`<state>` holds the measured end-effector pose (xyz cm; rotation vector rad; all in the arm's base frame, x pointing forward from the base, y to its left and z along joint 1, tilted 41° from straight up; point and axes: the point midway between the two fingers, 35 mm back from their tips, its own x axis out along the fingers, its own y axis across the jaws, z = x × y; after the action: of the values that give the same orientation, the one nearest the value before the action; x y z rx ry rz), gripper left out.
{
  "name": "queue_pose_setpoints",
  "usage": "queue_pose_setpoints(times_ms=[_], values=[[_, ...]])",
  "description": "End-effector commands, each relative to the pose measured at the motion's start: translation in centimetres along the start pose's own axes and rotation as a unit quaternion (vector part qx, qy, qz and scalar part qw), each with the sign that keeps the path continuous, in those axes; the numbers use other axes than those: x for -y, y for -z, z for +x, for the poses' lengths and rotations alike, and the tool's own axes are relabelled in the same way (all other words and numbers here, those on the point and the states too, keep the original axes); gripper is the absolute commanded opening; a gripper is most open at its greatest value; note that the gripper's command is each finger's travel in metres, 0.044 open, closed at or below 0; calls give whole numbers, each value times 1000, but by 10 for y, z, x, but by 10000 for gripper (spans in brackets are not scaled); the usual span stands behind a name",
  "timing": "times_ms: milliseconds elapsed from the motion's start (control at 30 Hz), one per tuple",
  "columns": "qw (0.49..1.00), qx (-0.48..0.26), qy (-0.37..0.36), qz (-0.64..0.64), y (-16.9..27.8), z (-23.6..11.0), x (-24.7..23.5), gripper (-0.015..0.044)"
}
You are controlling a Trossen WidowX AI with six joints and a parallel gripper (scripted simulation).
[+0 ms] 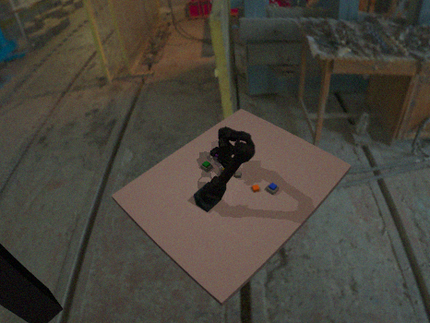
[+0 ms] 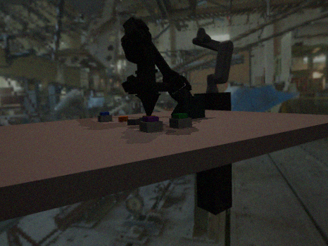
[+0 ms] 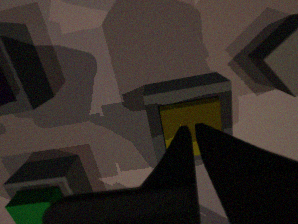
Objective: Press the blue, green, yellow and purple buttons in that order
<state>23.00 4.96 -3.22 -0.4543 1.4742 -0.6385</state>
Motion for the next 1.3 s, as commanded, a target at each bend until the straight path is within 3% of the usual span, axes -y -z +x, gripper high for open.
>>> queue_pose_setpoints(times_ms=[0,433,533,700,867,1033,1267], values=[[1000,1,2,-3,0,1,0,20],[1000,0,1,-1,0,-2,0,20],[1000,0,1,-3,0,-30,0,20],[1000,0,1,-3,0,-35,0,20],[1000,0,0,-3,0,-92,-1,20],[1000,0,0,-3,0,-95,-2,20],[1000,1,-3,-2,-34,-101,-66,20]])
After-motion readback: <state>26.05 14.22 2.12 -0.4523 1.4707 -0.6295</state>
